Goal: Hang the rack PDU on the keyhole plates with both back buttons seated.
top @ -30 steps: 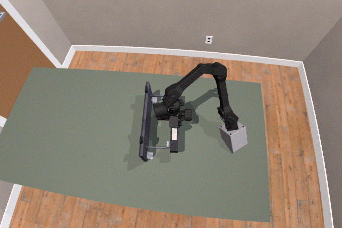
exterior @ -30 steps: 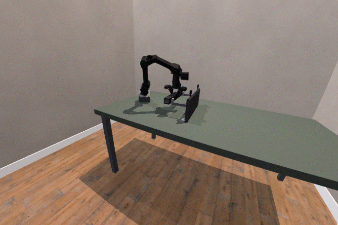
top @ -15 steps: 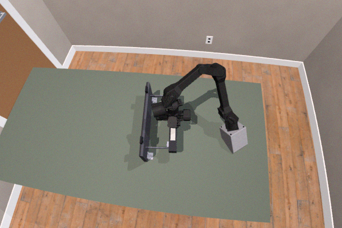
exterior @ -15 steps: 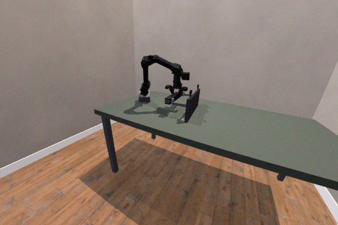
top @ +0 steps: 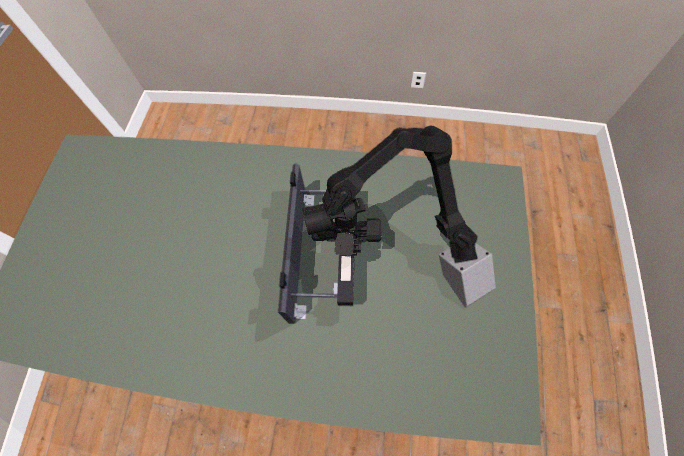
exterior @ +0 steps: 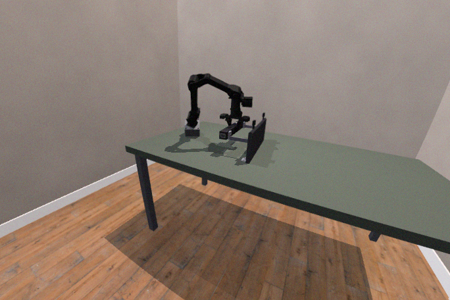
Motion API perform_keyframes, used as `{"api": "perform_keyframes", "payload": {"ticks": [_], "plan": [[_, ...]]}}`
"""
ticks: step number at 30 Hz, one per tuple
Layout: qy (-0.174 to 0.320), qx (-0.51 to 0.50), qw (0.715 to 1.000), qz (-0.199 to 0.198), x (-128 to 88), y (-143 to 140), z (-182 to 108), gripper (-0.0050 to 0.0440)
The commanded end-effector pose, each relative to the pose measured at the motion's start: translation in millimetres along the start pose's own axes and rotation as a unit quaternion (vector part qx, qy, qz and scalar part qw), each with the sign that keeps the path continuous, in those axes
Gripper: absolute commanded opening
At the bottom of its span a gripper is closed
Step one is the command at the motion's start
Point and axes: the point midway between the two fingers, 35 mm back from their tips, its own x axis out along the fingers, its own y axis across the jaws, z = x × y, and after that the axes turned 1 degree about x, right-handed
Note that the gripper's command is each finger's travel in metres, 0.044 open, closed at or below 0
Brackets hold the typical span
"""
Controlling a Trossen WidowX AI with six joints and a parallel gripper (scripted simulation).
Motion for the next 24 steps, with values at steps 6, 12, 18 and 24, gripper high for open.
{"api": "perform_keyframes", "payload": {"ticks": [6, 12, 18, 24], "plan": [[-0.005, 0.005, 1.000, -0.012, 3.5, -3.5, -0.7, -0.0050], [-0.005, 0.005, 1.000, -0.012, 11.2, -3.6, -0.2, -0.0050], [-0.005, 0.005, 1.000, -0.011, 14.1, -3.7, 0.5, -0.0050], [-0.004, 0.005, 1.000, -0.012, 10.7, -3.1, -1.4, 0.0096]]}}
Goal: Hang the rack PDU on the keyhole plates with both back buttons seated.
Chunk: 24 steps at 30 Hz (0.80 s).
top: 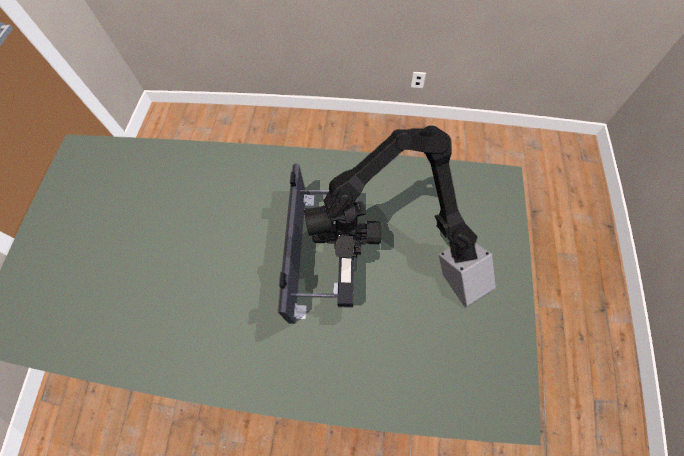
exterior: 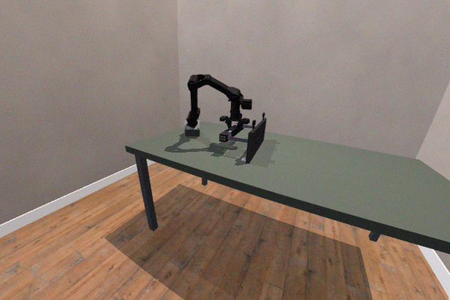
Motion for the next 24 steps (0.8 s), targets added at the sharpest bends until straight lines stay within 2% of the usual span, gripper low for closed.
{"api": "perform_keyframes", "payload": {"ticks": [1, 7, 9, 16, 19, 24], "plan": [[-0.002, 0.005, 1.000, -0.008, -4.4, -3.1, -1.9, 0.0120], [-0.002, 0.005, 1.000, -0.008, -4.4, -3.1, -1.9, 0.0264], [-0.002, 0.005, 1.000, -0.008, -4.4, -3.1, -1.9, 0.0264], [-0.002, 0.005, 1.000, -0.008, -4.4, -3.1, -1.9, 0.0432], [-0.002, 0.005, 1.000, -0.008, -4.4, -3.1, -1.9, 0.0440], [-0.004, 0.011, 1.000, -0.016, -38.3, -6.0, -3.7, 0.0440]]}}
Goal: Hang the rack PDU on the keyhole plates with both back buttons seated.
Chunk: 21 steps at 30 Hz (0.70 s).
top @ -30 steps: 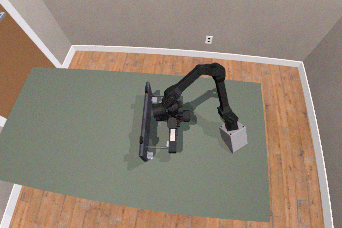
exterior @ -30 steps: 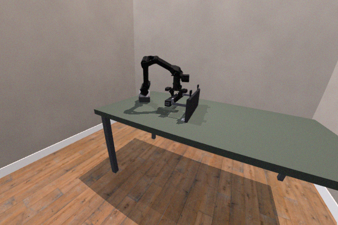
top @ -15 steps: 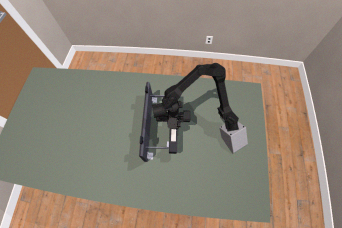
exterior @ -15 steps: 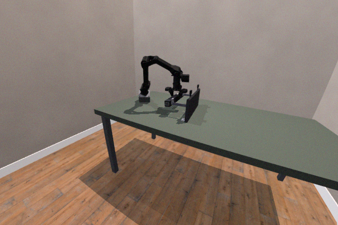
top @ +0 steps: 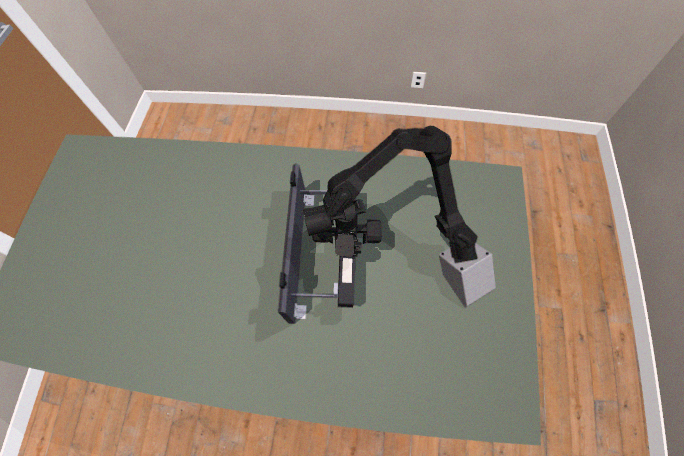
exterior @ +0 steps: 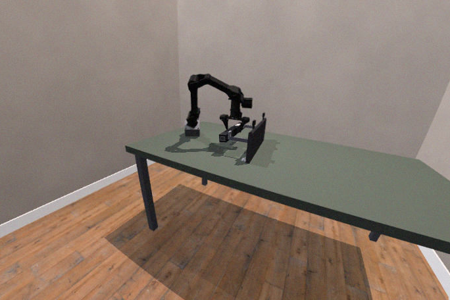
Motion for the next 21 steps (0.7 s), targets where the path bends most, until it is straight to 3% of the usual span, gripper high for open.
{"api": "perform_keyframes", "payload": {"ticks": [1, 9, 21], "plan": [[-0.005, 0.012, 1.000, -0.022, -29.3, -6.9, -4.1, 0.0440], [-0.003, 0.009, 1.000, -0.018, -39.2, -5.7, -3.0, 0.0440], [-0.003, 0.004, 1.000, -0.010, -42.1, 51.3, 0.1, 0.0440]]}}
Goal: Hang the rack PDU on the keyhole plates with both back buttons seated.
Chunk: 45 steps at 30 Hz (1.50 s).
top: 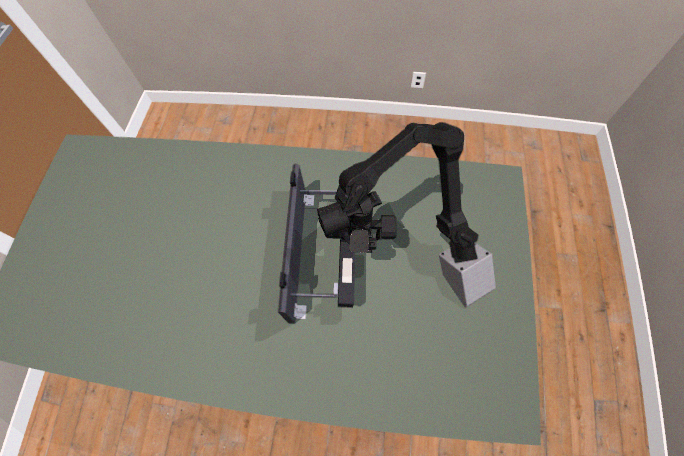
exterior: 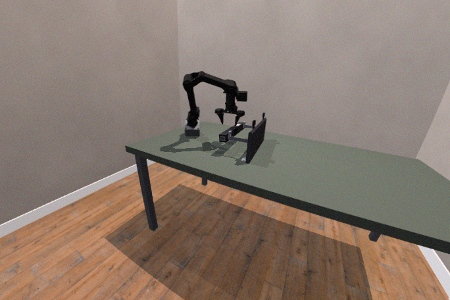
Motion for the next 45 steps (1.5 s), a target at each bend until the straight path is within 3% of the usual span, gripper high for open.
{"api": "perform_keyframes", "payload": {"ticks": [1, 13, 17, 24, 45], "plan": [[-0.002, 0.003, 1.000, -0.008, -6.1, 21.8, -2.2, 0.0440], [0.001, 0.002, 1.000, -0.008, 2.9, 92.0, -6.1, 0.0440], [0.001, 0.002, 1.000, -0.008, 1.9, 92.4, -6.1, 0.0440], [-0.005, 0.003, 1.000, -0.004, -47.3, 87.0, -3.5, 0.0440], [-0.002, 0.002, 1.000, -0.004, -46.7, 88.2, -5.0, 0.0440]]}}
